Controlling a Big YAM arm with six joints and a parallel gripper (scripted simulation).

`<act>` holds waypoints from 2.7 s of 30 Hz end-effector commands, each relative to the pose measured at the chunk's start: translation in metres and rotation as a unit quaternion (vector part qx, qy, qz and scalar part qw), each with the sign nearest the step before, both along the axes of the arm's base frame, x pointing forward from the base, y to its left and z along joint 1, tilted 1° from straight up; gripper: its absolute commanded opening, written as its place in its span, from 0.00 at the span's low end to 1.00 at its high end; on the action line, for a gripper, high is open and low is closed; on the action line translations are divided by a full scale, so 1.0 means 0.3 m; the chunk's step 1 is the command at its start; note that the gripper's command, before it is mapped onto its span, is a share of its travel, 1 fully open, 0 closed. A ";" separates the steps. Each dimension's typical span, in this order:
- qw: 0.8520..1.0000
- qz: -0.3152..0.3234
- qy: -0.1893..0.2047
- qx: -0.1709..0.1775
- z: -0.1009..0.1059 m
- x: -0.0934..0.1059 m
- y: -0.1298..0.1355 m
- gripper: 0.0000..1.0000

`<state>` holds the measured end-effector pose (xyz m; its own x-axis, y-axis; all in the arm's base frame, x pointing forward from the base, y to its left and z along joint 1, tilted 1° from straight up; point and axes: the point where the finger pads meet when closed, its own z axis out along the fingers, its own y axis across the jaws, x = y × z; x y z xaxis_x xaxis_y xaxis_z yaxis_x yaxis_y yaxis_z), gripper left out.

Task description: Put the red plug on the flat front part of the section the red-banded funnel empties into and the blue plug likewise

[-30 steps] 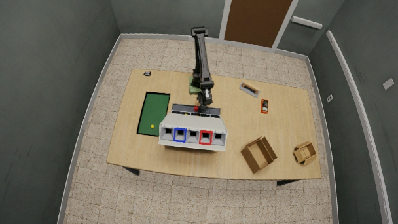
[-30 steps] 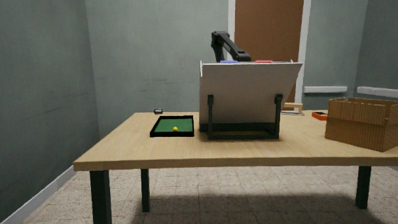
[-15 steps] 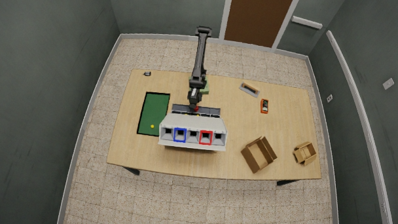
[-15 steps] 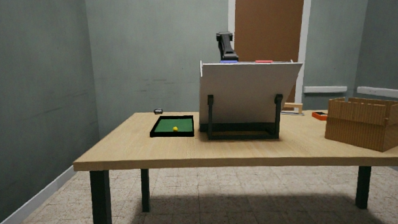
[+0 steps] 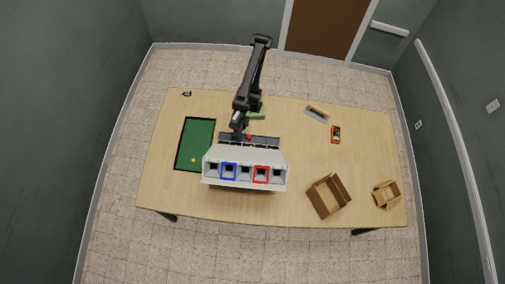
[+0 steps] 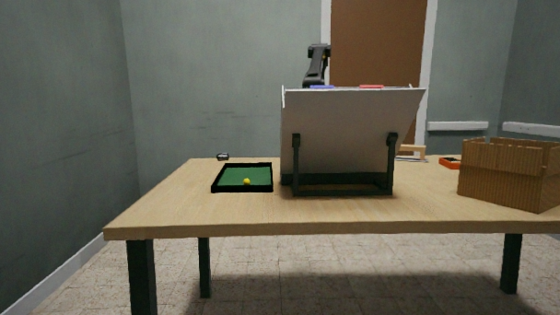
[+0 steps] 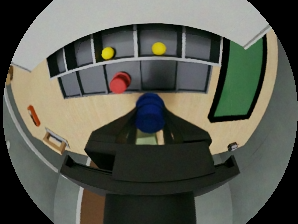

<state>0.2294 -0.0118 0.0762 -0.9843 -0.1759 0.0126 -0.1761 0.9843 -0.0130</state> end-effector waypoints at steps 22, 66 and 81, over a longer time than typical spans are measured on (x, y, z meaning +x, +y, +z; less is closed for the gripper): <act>0.999 0.010 -0.033 -0.001 0.066 0.106 -0.055 0.00; 0.999 0.009 -0.034 -0.001 0.063 0.128 -0.074 0.00; 0.999 0.009 -0.034 -0.001 0.063 0.128 -0.074 0.00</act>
<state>0.2377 -0.0274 0.0759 -0.9796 -0.1999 0.0183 -0.2001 0.9797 -0.0095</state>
